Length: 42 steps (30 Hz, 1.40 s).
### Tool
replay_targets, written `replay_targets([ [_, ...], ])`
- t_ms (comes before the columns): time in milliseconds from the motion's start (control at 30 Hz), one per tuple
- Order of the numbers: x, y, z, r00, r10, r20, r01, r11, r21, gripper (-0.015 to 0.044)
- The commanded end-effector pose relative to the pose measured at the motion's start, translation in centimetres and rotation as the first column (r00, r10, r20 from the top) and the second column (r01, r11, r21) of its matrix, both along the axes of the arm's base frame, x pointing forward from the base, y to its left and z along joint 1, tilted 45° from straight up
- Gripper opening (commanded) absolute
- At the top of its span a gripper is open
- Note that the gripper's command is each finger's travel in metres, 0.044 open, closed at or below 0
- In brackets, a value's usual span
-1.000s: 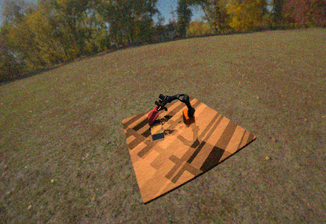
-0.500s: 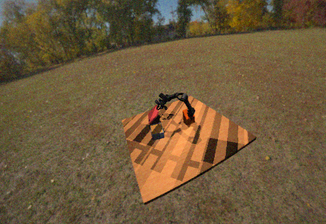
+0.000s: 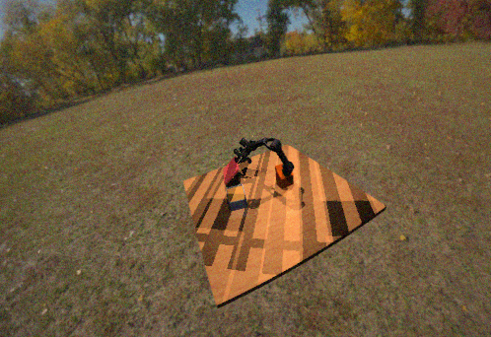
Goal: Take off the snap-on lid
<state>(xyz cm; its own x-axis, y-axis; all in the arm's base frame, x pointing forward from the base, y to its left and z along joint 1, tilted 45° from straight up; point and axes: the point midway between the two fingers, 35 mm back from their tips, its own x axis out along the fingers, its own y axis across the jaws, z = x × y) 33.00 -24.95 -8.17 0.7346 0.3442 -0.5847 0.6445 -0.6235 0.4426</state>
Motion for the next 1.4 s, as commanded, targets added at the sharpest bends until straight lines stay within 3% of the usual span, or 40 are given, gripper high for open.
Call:
replay_targets([
  [0, -0.2, -0.9, -0.2, 1.000, -0.001, 0.011, 0.001, 1.000, -0.008, 0.0000],
  [567, -1.4, -3.2, -2.4, 1.000, -0.001, 0.011, 0.001, 1.000, -0.011, 0.0000],
  [1367, -1.3, -1.2, -3.7, 1.000, -0.001, 0.011, 0.001, 1.000, -0.010, 0.0000],
])
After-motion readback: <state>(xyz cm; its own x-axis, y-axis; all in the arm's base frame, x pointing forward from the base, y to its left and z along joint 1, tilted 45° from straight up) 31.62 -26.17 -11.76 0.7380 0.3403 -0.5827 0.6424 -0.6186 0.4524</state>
